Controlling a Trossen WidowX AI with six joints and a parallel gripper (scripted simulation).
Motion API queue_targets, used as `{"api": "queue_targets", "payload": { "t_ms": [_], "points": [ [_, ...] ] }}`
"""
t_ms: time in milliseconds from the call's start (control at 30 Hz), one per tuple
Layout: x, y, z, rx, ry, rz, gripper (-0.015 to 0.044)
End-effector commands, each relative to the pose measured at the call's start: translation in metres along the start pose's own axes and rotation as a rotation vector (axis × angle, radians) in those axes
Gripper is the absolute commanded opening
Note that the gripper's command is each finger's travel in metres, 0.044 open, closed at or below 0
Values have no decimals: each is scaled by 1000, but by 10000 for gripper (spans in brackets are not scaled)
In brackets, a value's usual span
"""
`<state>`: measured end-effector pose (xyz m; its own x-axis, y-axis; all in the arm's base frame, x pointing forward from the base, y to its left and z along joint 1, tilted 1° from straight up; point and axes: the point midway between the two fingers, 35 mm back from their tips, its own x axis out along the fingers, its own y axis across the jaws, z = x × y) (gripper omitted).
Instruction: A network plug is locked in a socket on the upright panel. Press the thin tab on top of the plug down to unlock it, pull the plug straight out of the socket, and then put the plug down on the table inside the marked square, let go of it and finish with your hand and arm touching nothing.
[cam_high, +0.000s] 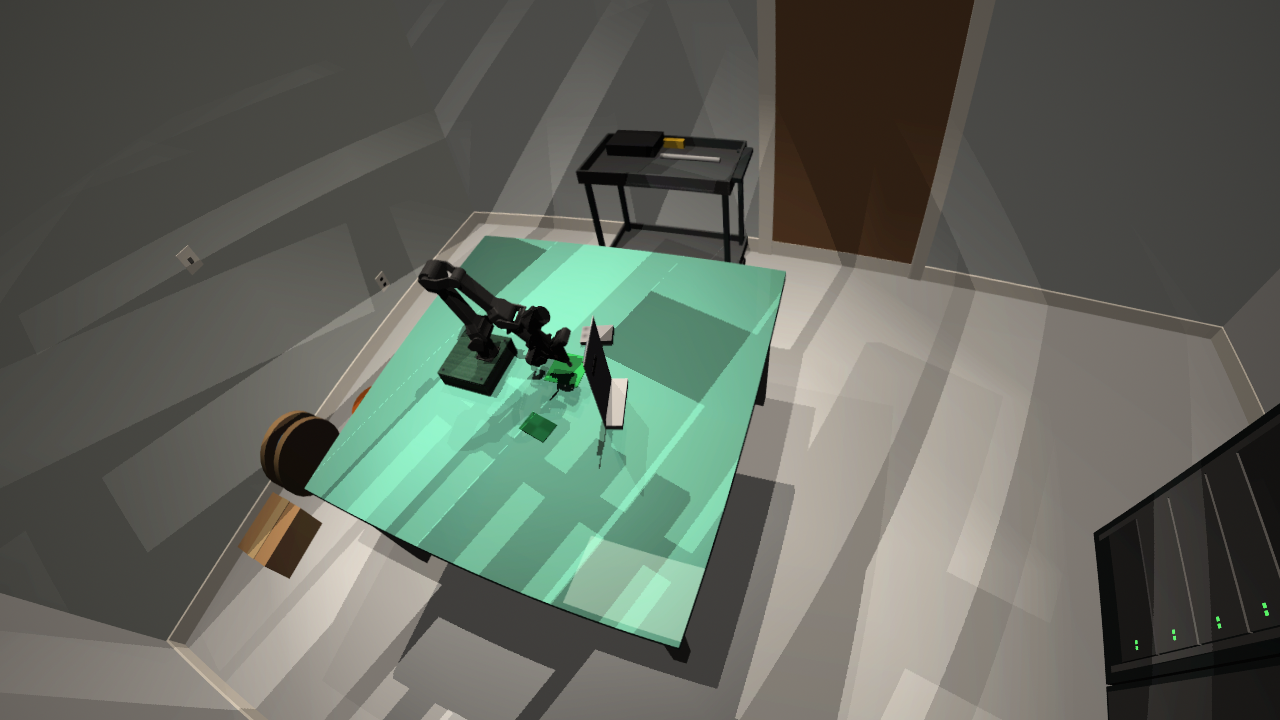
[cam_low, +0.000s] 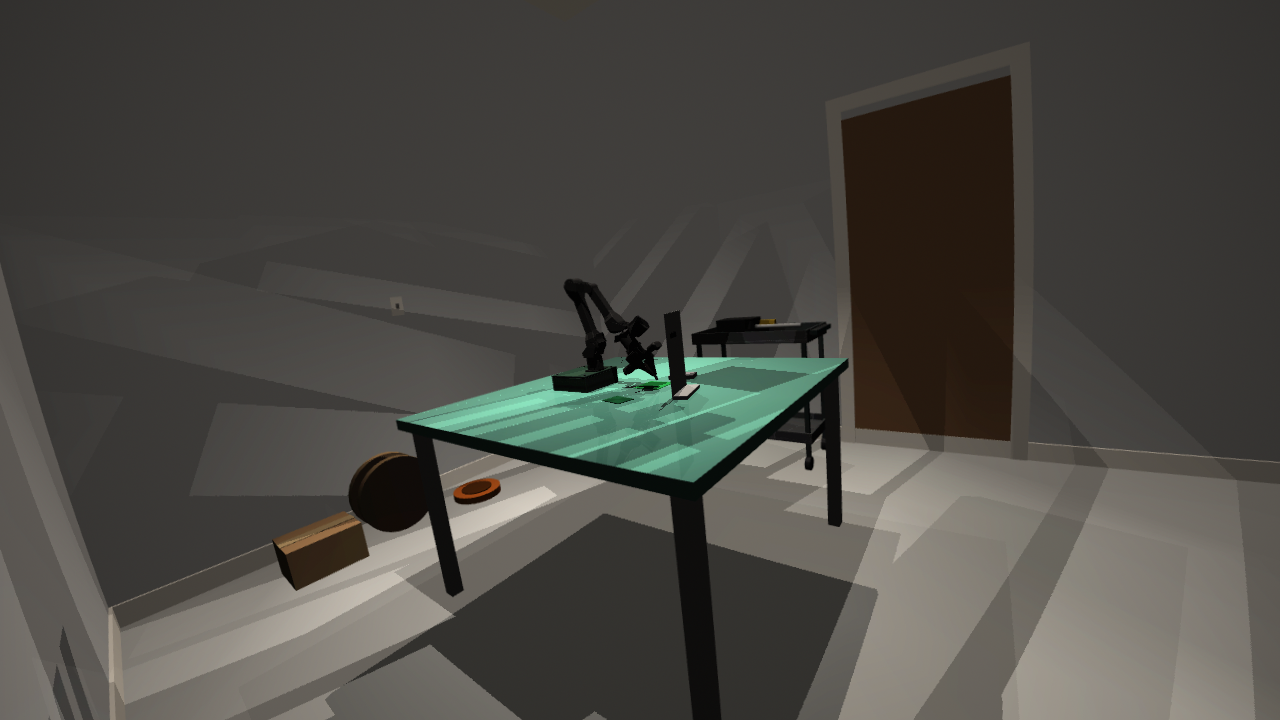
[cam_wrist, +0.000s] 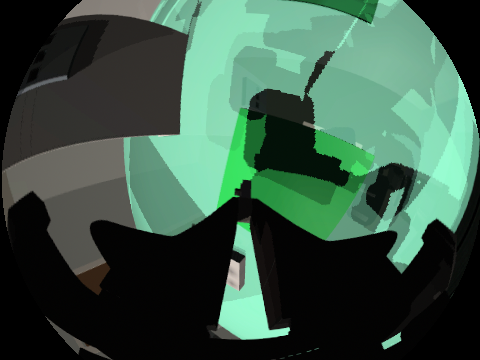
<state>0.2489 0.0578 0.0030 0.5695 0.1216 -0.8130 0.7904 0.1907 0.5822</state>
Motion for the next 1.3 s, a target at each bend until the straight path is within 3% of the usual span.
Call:
{"api": "queue_targets", "payload": {
  "t_ms": [0, 1167, 1267],
  "points": [
    [4, -5, 0, 1, 0, -5, 0],
    [15, -15, 1, 5, -3, -3, 0],
    [15, -15, 1, 5, -3, -3, 79]
  ]
}}
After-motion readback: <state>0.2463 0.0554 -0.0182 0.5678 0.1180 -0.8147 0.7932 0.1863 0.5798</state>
